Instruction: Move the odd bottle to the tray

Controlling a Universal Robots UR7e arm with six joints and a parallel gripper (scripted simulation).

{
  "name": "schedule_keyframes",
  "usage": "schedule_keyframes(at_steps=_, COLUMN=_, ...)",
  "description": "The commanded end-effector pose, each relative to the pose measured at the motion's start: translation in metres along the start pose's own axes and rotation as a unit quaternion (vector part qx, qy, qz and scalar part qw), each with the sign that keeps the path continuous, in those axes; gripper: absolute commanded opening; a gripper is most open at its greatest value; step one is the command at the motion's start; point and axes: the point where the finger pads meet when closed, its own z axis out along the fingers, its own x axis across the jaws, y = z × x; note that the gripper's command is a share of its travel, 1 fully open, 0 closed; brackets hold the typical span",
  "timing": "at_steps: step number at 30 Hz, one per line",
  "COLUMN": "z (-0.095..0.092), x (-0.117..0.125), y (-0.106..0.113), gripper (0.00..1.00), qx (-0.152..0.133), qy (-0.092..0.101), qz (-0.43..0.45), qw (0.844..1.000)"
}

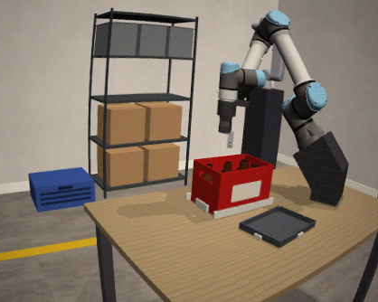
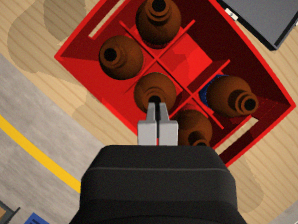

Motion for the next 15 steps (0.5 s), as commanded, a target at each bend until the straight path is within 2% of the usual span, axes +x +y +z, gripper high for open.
schedule_keyframes(at_steps=1, z=-0.0003, x=0.0001, y=0.0003, gripper=0.00, qx=0.000, qy=0.000, qz=0.000, qw=1.000)
schedule_keyframes(at_steps=12, z=-0.0003, x=0.0001, y=0.0003, gripper=0.00, qx=0.000, qy=0.000, qz=0.000, qw=1.000)
schedule_keyframes(at_steps=13, z=-0.0003, x=0.0001, y=0.0003, gripper=1.00, qx=0.000, qy=0.000, qz=0.000, qw=1.000)
schedule_keyframes(at_steps=15, z=-0.0003, x=0.0001, y=0.0003, gripper=1.00, qx=0.000, qy=0.000, qz=0.000, qw=1.000)
